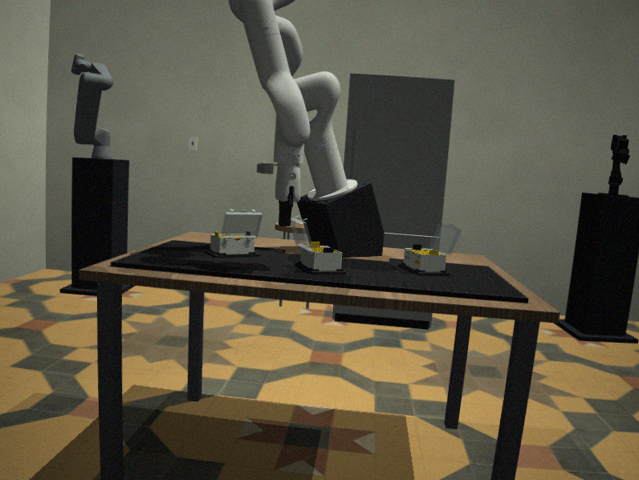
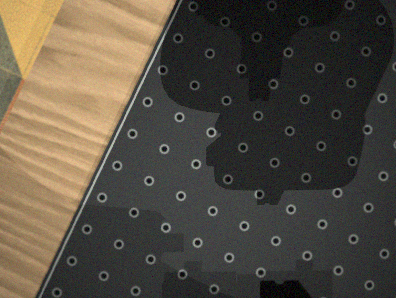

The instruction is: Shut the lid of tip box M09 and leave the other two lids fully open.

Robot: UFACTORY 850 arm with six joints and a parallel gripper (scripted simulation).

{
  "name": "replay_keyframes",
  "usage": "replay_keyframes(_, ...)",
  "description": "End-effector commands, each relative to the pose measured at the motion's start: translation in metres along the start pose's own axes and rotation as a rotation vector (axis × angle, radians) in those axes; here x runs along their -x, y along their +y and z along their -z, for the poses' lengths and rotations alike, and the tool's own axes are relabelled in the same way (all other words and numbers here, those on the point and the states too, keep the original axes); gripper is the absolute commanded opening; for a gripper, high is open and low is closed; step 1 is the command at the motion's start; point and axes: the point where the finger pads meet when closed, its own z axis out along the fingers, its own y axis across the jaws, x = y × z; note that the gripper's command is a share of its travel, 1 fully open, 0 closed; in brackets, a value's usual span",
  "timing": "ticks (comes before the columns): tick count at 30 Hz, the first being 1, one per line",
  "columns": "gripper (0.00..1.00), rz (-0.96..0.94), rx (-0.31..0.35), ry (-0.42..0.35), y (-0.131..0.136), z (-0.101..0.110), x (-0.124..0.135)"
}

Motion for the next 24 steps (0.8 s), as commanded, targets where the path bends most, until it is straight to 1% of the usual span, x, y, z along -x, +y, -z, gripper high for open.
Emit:
replay_keyframes(1,0.00,0.000,-0.002,0.001,-0.001,0.001,0.007)
replay_keyframes(24,0.00,0.000,-0.002,0.001,-0.001,0.005,0.032)
